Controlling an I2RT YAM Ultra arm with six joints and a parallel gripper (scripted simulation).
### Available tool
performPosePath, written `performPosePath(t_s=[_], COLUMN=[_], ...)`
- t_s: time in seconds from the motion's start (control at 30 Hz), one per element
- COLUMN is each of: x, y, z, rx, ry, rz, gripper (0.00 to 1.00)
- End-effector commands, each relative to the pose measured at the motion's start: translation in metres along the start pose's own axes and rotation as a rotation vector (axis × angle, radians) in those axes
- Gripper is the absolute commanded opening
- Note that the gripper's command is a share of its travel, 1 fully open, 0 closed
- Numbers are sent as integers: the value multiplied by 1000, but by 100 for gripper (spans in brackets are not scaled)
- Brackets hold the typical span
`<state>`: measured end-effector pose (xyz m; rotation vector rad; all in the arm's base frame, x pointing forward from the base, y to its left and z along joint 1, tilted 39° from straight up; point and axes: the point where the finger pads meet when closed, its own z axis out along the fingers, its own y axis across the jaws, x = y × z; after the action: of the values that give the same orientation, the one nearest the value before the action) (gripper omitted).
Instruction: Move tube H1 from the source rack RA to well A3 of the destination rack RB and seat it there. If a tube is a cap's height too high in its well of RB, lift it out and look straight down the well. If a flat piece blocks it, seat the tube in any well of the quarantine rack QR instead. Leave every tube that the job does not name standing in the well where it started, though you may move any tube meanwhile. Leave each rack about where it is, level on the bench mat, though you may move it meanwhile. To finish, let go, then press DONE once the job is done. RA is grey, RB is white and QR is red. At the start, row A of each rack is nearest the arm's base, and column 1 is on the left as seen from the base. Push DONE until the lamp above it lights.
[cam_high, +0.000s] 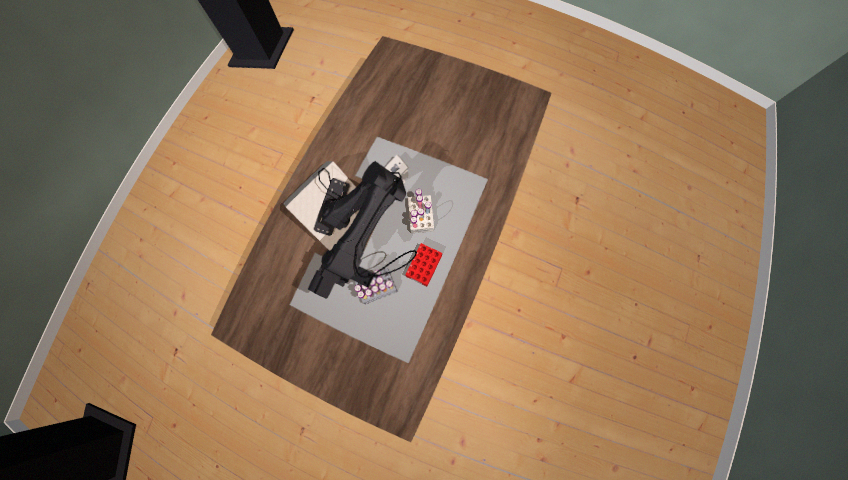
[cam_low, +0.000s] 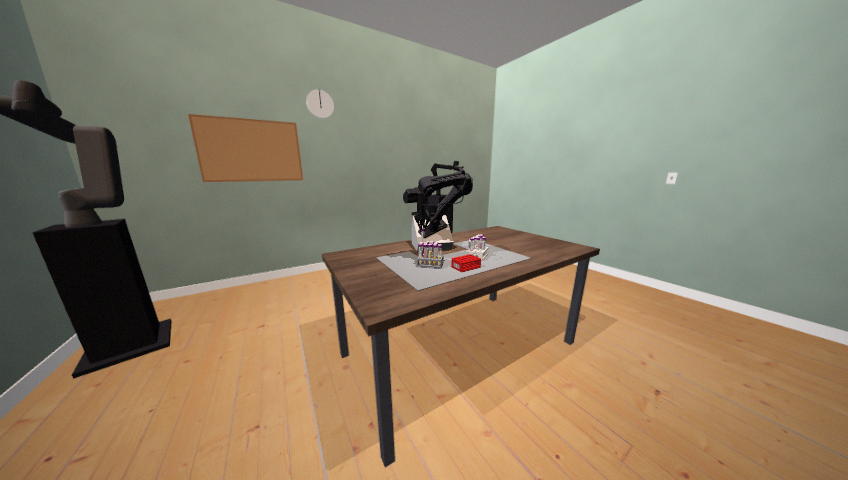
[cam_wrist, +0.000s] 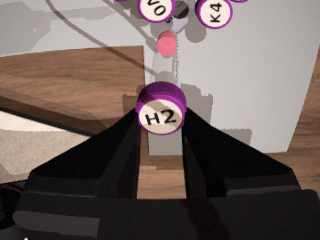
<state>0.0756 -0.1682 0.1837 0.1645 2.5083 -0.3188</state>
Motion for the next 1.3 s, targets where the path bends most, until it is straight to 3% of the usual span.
performPosePath(t_s=[0.0,0.03,0.37,0.5,0.63,0.8,1.27], x=[-3,1,12,5,-2,-14,-45], y=[4,9,18,20,36,39,67], z=[-8,-4,-6,-9,-4,-9,-13], rx=[29,11,19,32,1,41,52], ry=[-21,-22,-22,-20,-26,-11,-36], rz=[-34,-20,-25,-36,-23,-52,-52], gripper=[0,0,0,0,0,0,0])
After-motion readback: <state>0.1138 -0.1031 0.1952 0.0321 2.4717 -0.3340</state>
